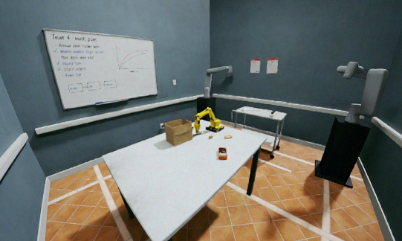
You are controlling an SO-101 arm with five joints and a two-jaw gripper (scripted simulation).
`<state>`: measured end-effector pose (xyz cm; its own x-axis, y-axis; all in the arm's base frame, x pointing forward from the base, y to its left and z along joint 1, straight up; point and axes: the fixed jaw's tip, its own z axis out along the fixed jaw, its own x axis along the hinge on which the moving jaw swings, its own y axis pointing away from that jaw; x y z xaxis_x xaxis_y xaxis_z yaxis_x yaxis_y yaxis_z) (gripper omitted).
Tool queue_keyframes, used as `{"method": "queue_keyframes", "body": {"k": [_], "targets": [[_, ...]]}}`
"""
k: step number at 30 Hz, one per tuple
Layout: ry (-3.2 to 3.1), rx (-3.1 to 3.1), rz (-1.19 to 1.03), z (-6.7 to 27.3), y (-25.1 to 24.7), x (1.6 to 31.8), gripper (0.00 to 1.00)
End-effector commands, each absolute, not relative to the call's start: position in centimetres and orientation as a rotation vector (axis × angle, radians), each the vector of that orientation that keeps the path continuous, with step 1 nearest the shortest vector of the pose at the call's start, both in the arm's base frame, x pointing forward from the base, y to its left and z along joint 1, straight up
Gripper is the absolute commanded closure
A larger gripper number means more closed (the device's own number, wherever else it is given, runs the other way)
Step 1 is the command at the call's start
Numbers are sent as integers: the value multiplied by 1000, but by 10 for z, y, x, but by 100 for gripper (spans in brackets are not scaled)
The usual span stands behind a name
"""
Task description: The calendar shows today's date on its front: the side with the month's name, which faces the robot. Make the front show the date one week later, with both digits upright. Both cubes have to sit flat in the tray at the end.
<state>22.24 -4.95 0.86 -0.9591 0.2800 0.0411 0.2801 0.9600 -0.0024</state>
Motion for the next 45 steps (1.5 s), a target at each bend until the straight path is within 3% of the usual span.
{"method": "queue_keyframes", "body": {"k": [1, 10, 26, 45], "targets": [[-3092, -442, -3, 23, -50, 226, 100], [-3092, -442, -3, 41, -47, 225, 100], [-3104, -350, -3, 42, -44, 225, 100], [-3061, 624, -8, 38, -13, 228, 100]]}}
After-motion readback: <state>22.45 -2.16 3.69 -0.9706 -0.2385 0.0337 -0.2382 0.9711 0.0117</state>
